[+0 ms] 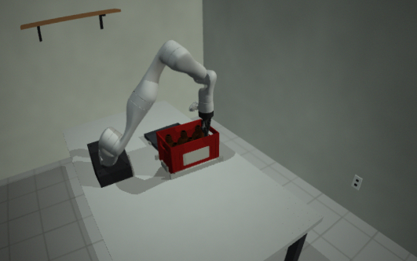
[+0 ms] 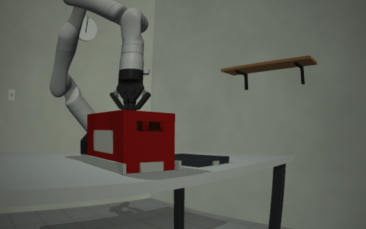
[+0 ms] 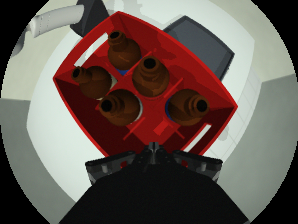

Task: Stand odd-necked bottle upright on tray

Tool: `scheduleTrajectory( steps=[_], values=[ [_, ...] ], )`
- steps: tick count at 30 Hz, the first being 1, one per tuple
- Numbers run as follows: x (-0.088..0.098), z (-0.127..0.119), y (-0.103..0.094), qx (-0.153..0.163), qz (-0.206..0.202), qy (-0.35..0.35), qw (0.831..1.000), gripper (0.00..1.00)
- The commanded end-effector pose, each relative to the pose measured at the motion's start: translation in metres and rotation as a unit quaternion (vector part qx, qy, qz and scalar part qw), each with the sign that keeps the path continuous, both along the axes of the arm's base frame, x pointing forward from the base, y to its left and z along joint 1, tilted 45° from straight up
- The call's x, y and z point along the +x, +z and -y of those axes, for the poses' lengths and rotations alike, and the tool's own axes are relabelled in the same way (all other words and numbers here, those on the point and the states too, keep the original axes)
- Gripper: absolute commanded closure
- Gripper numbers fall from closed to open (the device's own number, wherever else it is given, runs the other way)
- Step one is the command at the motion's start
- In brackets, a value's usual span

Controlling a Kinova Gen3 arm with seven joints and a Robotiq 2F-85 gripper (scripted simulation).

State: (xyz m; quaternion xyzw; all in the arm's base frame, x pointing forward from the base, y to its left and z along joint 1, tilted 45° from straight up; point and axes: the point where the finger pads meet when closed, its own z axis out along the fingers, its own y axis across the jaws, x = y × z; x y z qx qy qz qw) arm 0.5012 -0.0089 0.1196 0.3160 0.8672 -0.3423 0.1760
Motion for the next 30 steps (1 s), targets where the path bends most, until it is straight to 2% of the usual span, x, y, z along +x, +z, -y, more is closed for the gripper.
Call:
scheduleTrajectory(
  steps=[1, 22, 23, 30],
  values=[
    [0.0003, -0.0009, 0.0004, 0.000, 0.001, 0.001, 1.000, 1.00],
    [0.0003, -0.0009, 0.0004, 0.000, 0.001, 0.001, 1.000, 1.00],
    [0.0003, -0.0009, 0.0004, 0.000, 0.001, 0.001, 1.000, 0.36],
    [0.0003, -0.0009, 0.0004, 0.000, 0.001, 0.001, 1.000, 0.36]
  ],
)
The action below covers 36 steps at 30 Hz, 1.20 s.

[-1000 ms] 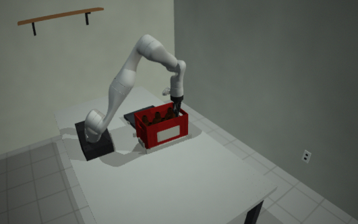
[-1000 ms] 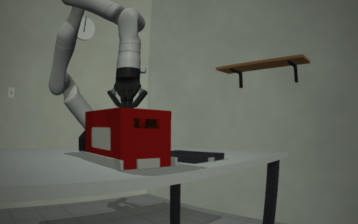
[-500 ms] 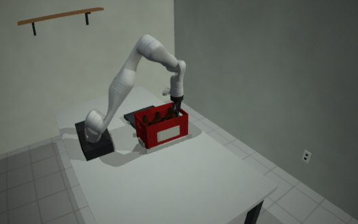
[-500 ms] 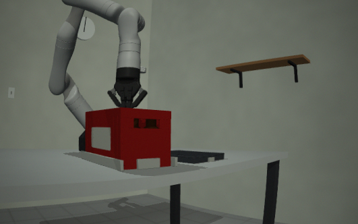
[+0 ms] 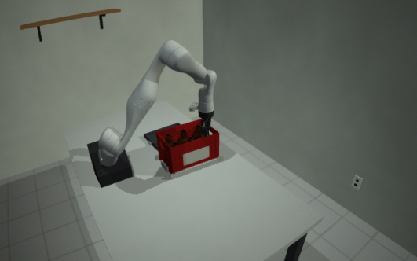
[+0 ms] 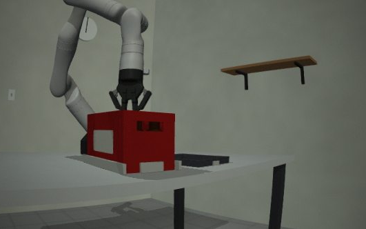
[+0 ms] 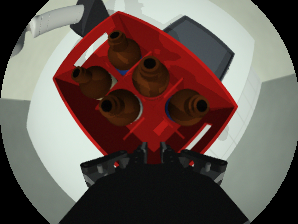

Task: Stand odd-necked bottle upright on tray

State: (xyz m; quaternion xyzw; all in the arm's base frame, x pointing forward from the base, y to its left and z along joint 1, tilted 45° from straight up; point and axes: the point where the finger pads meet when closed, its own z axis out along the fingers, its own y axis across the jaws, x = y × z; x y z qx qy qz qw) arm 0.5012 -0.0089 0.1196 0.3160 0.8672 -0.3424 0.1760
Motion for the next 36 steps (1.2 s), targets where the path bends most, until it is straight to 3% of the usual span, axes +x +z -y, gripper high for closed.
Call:
scheduleTrajectory(
  steps=[1, 36],
  values=[
    [0.0003, -0.0009, 0.0004, 0.000, 0.001, 0.001, 1.000, 0.36],
    [-0.0003, -0.0057, 0.0052, 0.000, 0.001, 0.001, 1.000, 0.36]
  ],
)
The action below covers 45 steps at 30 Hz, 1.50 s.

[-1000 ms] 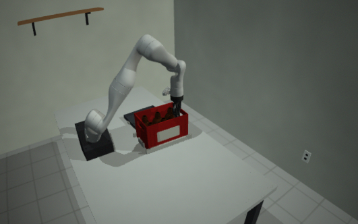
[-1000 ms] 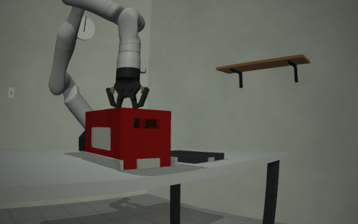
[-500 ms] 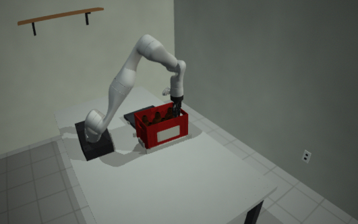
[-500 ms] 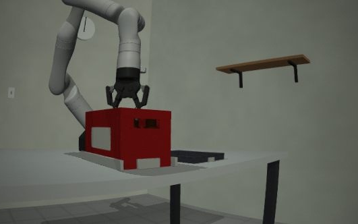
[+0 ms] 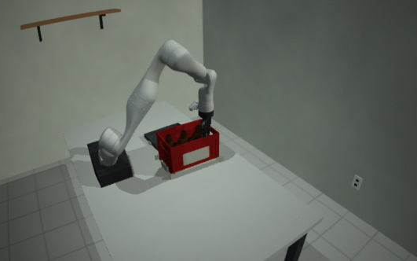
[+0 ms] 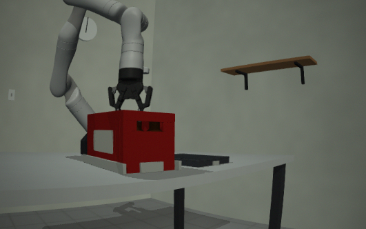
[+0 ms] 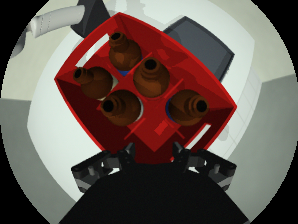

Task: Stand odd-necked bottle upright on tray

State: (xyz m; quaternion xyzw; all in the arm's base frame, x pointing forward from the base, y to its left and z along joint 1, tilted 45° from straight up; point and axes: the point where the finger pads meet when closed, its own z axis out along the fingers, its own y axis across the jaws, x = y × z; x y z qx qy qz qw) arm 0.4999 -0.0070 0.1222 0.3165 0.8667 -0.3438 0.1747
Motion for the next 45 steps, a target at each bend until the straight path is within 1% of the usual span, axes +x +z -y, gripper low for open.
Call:
scheduleTrajectory(
  steps=[1, 6, 17, 19, 28, 34, 41, 42, 45],
  values=[
    [0.001, -0.004, 0.003, 0.001, 0.002, 0.002, 1.000, 0.36],
    [0.000, -0.010, 0.009, 0.001, 0.002, 0.002, 1.000, 0.36],
    [-0.003, -0.036, 0.035, 0.001, 0.002, 0.002, 1.000, 0.36],
    [-0.003, -0.036, 0.035, 0.001, 0.002, 0.002, 1.000, 0.36],
    [-0.006, -0.054, 0.053, 0.001, 0.002, 0.002, 1.000, 0.36],
    [-0.006, -0.059, 0.058, 0.001, 0.002, 0.002, 1.000, 0.36],
    [-0.006, -0.060, 0.059, 0.001, 0.002, 0.002, 1.000, 0.36],
    [-0.006, -0.060, 0.059, 0.001, 0.002, 0.002, 1.000, 1.00],
    [-0.006, -0.060, 0.059, 0.001, 0.002, 0.002, 1.000, 1.00]
  ],
)
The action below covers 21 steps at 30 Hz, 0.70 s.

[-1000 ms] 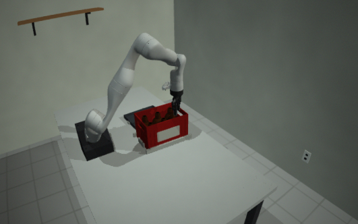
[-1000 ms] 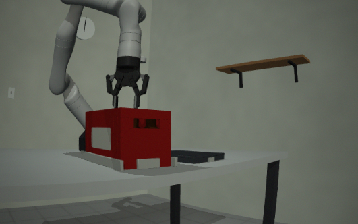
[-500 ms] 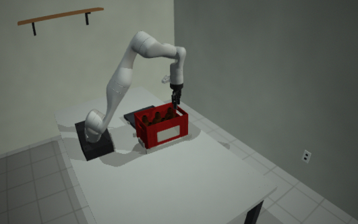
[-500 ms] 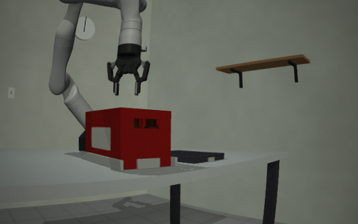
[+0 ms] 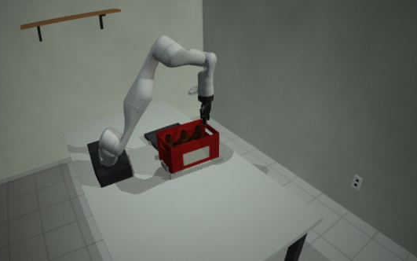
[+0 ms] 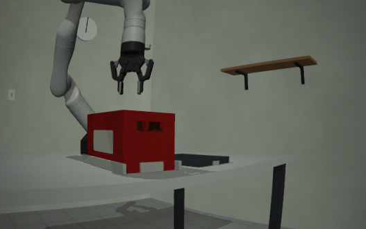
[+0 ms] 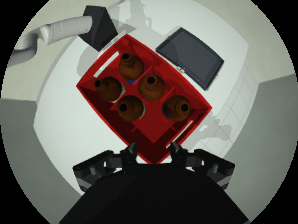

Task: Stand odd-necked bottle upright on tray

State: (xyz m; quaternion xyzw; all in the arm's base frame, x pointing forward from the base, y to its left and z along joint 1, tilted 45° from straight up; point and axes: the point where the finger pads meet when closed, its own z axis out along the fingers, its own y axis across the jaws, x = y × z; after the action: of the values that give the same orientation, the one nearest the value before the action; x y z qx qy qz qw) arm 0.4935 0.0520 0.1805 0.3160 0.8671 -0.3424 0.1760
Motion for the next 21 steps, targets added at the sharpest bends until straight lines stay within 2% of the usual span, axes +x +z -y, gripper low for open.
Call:
scheduleTrajectory(
  steps=[1, 21],
  values=[
    [0.0002, -0.0009, 0.0004, 0.000, 0.001, 0.001, 1.000, 1.00],
    [0.0002, -0.0009, 0.0004, 0.000, 0.001, 0.001, 1.000, 1.00]
  ],
)
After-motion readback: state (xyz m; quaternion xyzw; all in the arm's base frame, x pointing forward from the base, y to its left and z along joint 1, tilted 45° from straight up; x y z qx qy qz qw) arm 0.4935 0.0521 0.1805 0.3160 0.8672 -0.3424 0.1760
